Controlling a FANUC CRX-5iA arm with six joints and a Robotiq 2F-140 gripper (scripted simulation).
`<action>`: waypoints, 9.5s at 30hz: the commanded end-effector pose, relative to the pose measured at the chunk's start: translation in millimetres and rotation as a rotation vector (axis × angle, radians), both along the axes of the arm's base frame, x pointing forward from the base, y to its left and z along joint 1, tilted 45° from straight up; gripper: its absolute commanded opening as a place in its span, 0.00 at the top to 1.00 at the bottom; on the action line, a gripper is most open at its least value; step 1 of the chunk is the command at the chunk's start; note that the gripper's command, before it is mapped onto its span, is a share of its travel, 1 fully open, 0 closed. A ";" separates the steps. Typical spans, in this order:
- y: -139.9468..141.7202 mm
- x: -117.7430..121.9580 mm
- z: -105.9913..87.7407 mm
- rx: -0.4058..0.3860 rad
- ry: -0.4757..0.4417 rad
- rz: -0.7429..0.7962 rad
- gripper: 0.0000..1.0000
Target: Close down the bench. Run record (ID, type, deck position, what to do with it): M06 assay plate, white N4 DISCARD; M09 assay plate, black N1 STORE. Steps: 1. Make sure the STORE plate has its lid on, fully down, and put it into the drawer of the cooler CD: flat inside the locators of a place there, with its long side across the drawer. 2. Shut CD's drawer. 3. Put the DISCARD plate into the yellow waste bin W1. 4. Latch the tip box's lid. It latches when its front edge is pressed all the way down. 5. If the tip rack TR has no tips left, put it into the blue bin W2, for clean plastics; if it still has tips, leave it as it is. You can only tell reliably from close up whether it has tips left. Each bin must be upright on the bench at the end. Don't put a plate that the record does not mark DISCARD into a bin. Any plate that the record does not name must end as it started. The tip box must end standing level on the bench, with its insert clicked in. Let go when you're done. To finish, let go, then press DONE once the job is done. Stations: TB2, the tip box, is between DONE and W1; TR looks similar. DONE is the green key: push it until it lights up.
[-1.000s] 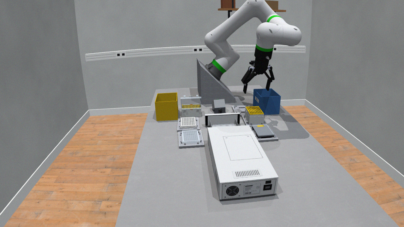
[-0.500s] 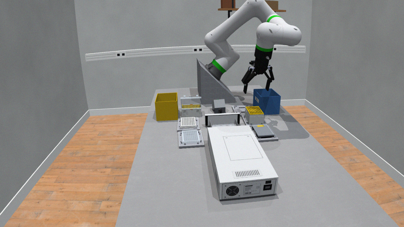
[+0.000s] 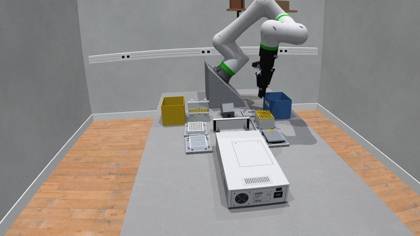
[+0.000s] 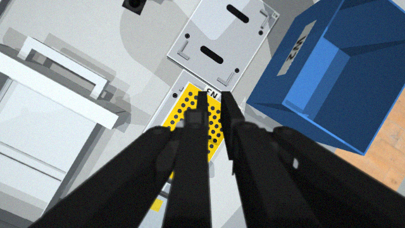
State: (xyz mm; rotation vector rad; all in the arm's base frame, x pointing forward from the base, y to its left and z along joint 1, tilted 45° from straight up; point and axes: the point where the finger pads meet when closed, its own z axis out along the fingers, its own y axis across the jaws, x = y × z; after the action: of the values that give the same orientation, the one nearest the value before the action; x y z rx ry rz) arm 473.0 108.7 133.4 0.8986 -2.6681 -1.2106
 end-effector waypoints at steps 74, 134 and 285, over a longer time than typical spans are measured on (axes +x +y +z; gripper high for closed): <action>-145.0 -5.1 -67.3 0.387 -1.568 1.357 0.90; -223.7 -15.1 -164.0 0.388 -1.873 1.722 0.90; -220.1 -76.7 -273.4 0.388 -1.873 1.722 0.90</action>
State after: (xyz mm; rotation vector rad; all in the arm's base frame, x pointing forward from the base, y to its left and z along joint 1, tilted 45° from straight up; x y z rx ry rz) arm 399.5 -110.3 -140.7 3.9335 -0.1076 -0.0331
